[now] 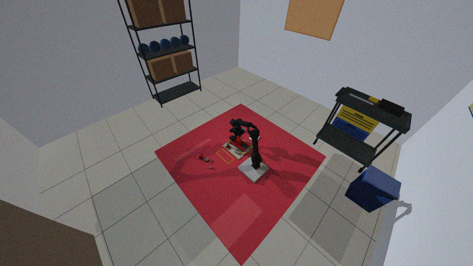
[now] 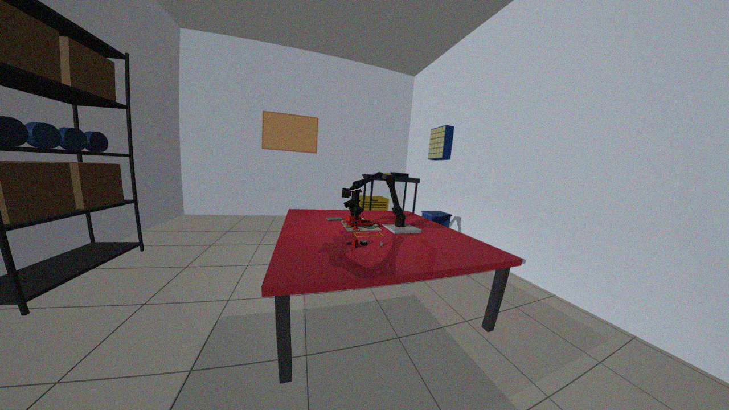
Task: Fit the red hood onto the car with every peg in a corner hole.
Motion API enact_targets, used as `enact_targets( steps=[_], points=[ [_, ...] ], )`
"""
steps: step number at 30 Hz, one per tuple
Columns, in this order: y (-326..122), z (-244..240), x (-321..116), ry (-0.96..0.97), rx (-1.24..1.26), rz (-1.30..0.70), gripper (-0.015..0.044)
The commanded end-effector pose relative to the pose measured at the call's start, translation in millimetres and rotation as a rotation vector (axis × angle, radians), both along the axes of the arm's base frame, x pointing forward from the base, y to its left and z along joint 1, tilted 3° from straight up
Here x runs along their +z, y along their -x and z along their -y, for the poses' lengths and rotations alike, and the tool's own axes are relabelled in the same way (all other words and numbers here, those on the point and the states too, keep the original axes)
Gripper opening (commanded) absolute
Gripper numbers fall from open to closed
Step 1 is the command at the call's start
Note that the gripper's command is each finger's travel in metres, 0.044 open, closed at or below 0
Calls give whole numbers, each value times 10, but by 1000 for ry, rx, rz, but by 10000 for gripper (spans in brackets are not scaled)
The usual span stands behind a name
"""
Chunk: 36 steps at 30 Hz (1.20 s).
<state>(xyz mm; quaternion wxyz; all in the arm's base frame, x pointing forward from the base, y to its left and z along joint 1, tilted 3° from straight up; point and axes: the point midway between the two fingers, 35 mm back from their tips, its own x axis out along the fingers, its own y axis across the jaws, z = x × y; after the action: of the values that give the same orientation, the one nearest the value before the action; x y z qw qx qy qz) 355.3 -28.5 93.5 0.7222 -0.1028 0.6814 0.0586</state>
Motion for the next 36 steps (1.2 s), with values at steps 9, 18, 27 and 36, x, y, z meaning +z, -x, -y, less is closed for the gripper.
enact_targets(
  steps=[9, 18, 27, 36],
  points=[
    [-3, -1, -41, -3, 5, 1, 0],
    [-4, 1, -71, -3, 5, 1, 0],
    [-5, 2, -102, -3, 5, 1, 0],
    [-6, 5, -134, -3, 5, 1, 0]
  ],
)
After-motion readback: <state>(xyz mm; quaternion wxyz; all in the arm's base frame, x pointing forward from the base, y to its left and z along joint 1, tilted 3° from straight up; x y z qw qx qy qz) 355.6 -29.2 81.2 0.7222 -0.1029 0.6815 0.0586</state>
